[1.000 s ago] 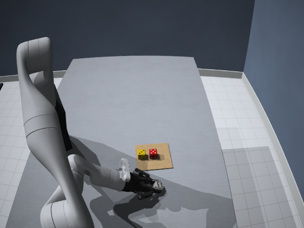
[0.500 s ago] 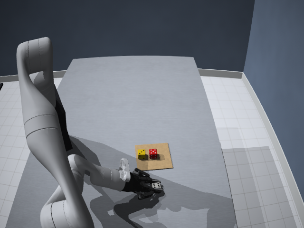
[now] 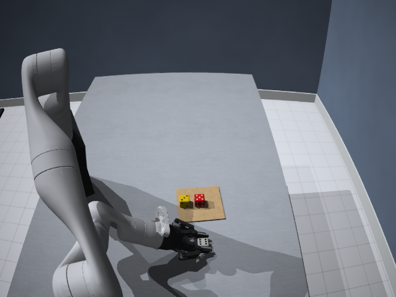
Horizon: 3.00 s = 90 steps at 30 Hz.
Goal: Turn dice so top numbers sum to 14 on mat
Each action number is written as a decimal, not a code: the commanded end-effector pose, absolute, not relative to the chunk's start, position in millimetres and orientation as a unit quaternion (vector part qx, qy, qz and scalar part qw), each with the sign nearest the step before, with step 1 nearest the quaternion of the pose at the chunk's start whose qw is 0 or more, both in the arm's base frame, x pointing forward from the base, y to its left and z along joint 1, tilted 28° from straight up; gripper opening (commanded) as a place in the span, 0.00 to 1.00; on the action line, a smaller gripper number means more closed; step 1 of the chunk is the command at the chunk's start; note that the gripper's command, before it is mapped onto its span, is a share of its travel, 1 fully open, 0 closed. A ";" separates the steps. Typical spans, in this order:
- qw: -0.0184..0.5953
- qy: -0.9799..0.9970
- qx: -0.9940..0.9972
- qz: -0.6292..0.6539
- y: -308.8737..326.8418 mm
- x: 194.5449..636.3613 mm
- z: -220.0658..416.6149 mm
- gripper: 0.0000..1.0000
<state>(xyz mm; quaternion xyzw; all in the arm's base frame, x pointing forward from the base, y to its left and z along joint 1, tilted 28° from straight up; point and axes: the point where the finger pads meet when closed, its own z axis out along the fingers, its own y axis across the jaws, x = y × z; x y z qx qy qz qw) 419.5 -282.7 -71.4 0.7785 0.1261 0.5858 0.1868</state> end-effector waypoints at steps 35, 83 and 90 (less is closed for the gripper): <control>0.183 0.128 0.778 0.587 -280.3 419.5 -72.2 0.46; 0.186 0.123 0.787 0.575 -273.7 373.4 -56.9 0.46; 0.188 0.120 0.795 0.564 -273.1 374.4 -54.4 0.46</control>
